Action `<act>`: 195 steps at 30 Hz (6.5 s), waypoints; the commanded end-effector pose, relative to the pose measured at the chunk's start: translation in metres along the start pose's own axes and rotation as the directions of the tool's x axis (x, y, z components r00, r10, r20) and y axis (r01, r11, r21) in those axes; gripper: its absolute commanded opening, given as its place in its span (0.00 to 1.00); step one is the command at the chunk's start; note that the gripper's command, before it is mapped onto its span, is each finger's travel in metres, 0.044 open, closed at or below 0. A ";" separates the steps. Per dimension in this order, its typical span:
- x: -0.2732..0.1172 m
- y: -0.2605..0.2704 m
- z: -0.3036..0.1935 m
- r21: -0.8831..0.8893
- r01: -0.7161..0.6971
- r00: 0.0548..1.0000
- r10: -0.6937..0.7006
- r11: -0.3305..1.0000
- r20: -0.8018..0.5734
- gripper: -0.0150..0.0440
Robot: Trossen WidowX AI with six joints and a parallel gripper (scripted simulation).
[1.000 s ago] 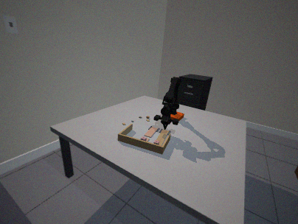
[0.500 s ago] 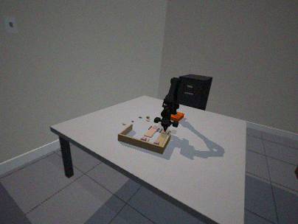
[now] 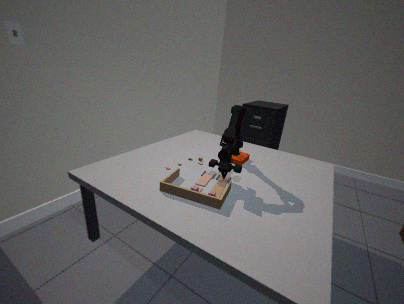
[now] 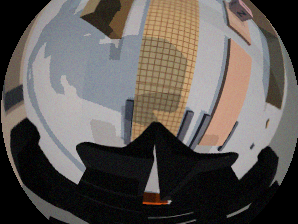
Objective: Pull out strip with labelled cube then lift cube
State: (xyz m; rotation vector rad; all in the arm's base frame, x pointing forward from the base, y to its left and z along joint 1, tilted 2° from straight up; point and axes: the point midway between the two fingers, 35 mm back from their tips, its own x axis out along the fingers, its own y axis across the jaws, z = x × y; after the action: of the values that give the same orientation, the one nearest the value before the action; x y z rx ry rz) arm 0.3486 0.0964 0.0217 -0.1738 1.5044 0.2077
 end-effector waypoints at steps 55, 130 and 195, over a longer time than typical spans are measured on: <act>0.006 -0.001 0.001 0.006 0.005 1.000 -0.005 1.000 0.000 0.25; 0.009 0.004 -0.108 0.006 0.004 1.000 -0.004 1.000 -0.008 0.25; 0.009 0.007 -0.182 0.006 0.004 1.000 -0.004 1.000 -0.013 0.25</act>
State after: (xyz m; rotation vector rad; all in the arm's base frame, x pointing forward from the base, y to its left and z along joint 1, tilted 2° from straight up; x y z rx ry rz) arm 0.1809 0.0630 0.0081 -0.1706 1.4817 0.2085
